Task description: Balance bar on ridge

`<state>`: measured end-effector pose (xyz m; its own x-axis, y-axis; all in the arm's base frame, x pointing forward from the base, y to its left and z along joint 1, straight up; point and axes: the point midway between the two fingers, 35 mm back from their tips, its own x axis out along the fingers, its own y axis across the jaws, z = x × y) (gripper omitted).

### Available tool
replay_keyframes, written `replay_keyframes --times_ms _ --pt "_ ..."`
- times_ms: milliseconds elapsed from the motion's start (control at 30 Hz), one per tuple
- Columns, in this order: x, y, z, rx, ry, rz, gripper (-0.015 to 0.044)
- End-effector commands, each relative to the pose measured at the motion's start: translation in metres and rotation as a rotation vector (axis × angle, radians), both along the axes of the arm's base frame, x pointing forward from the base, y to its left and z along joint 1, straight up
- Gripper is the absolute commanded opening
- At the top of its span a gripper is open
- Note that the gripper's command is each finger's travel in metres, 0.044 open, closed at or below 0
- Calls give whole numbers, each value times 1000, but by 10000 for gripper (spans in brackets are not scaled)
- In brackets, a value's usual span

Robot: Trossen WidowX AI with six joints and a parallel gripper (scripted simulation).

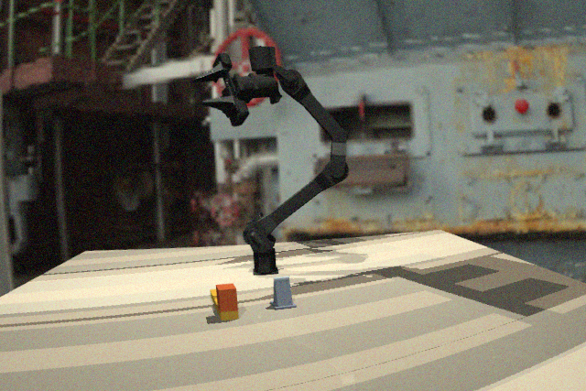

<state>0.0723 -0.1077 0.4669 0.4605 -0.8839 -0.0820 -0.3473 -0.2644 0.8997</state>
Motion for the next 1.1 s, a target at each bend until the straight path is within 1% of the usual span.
replay_keyframes --times_ms 0,300,567,1067 --pt "2 -15 -8 82 -27 31 315" --pt "14 -42 -28 241 -58 106 315" --pt "32 -61 -47 369 -47 171 315" --pt "74 -81 -88 592 2 263 315"
